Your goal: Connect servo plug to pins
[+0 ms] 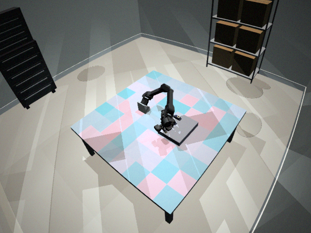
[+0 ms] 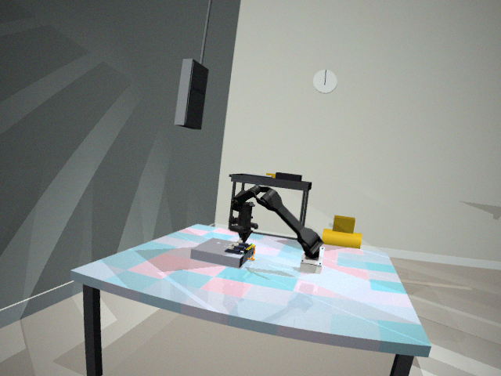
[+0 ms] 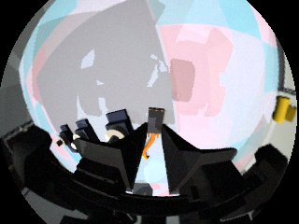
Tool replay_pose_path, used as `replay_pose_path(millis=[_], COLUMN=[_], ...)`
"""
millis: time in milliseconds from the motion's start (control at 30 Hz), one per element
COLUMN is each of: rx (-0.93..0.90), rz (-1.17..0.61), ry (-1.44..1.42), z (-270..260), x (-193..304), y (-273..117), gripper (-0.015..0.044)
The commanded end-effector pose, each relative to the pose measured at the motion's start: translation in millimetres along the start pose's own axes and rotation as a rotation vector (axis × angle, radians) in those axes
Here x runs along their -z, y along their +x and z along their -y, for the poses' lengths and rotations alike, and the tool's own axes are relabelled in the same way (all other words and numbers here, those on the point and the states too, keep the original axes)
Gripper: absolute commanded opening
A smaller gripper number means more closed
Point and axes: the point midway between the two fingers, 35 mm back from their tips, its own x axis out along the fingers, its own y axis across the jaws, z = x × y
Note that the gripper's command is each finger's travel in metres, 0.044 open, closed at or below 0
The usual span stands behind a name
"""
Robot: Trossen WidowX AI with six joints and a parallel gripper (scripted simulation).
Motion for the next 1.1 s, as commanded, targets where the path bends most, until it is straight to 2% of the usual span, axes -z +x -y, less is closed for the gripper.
replay_pose_path(millis=[0, 133, 267, 600, 1067], rx=[-0.007, -0.007, -0.006, -0.004, -0.003], rz=[-0.002, -0.002, -0.001, -0.001, -0.002], ry=[0.010, 0.010, 0.010, 0.010, -0.049], z=[-0.2, -0.2, 0.0, 0.6, -3.6], x=[1.2, 1.2, 0.4, 1.0, 28.3], y=[2.5, 2.5, -5.7, -55.3, -62.6], gripper=[0.0030, 0.0003, 0.0000, 0.0000, 0.0000])
